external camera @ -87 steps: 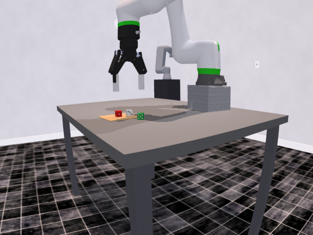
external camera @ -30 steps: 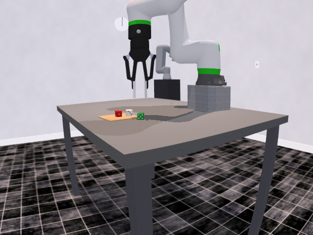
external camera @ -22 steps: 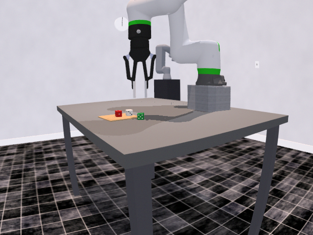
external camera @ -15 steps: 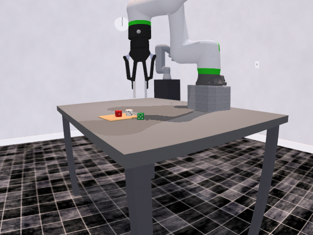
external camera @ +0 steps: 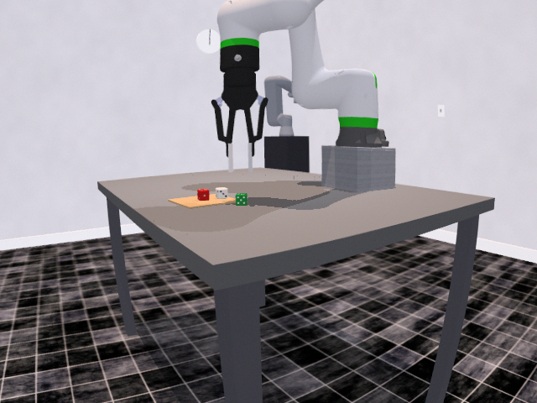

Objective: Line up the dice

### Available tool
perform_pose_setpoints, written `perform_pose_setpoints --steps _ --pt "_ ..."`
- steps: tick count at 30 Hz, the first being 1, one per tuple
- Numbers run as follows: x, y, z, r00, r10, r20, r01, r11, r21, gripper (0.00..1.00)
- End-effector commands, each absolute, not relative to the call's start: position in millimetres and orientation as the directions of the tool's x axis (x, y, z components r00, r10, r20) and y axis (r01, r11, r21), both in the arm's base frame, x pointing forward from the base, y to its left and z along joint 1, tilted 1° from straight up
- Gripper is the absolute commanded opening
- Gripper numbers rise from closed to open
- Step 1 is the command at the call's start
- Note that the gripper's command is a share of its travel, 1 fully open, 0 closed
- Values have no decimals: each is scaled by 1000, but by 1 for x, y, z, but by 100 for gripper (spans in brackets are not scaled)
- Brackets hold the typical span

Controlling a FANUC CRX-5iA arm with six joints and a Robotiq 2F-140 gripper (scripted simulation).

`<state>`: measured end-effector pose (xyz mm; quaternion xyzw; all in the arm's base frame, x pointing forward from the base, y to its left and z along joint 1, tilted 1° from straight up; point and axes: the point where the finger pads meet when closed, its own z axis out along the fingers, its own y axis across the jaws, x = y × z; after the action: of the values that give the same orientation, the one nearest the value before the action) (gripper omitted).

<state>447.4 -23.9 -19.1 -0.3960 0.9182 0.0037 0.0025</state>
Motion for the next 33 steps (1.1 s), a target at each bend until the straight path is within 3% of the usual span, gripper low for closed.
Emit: perform_pose_setpoints --steps 1,33 --pt "448 -24 -22 -686 -727 -8 -727 686 4 25" --pt "448 -23 -59 -686 -727 -8 -727 686 4 25"
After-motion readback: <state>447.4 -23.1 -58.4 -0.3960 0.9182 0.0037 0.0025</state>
